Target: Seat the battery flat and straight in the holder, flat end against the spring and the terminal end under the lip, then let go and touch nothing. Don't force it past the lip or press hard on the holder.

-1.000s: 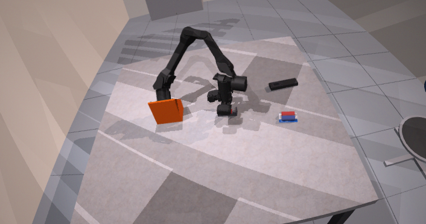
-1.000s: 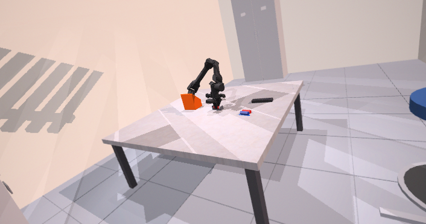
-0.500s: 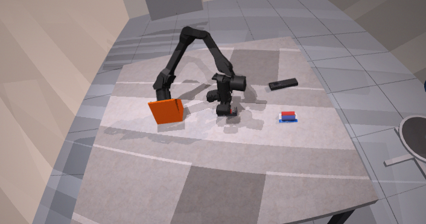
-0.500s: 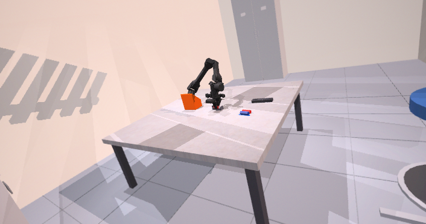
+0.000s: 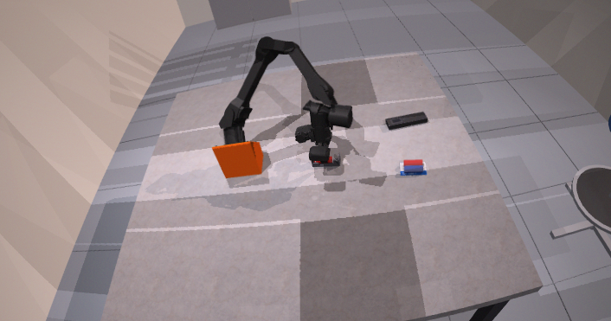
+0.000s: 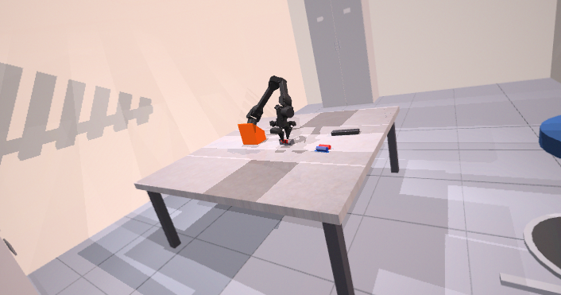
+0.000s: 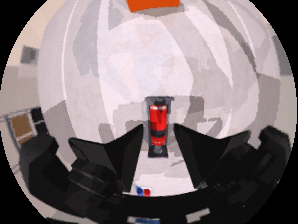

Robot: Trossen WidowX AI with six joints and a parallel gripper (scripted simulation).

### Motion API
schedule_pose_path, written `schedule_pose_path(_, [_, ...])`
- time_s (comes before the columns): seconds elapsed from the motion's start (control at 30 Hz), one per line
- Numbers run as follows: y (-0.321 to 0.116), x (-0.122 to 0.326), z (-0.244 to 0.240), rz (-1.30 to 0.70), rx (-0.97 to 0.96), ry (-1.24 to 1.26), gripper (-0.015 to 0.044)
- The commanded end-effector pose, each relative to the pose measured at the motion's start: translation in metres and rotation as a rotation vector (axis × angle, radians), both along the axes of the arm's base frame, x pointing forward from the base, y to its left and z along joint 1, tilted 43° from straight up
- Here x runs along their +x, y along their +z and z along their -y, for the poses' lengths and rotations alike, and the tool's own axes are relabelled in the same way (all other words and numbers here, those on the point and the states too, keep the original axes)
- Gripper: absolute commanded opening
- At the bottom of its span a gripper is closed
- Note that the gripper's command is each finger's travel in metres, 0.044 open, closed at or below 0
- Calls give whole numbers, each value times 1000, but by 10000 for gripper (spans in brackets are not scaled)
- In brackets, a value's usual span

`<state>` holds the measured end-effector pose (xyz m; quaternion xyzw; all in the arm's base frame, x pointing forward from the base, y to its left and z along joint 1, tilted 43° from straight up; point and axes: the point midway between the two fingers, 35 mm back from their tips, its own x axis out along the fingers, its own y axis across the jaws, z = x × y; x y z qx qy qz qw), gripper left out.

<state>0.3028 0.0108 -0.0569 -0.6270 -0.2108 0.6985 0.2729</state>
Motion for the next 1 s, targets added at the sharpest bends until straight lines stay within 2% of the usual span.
schedule_pose_path(0.0, [16,2,17,4,-7,0,282])
schedule_pose_path(0.2, [53,0,50,4,-10,5,439])
schedule_pose_path(0.97, [52,3,51,4,-10,5,440])
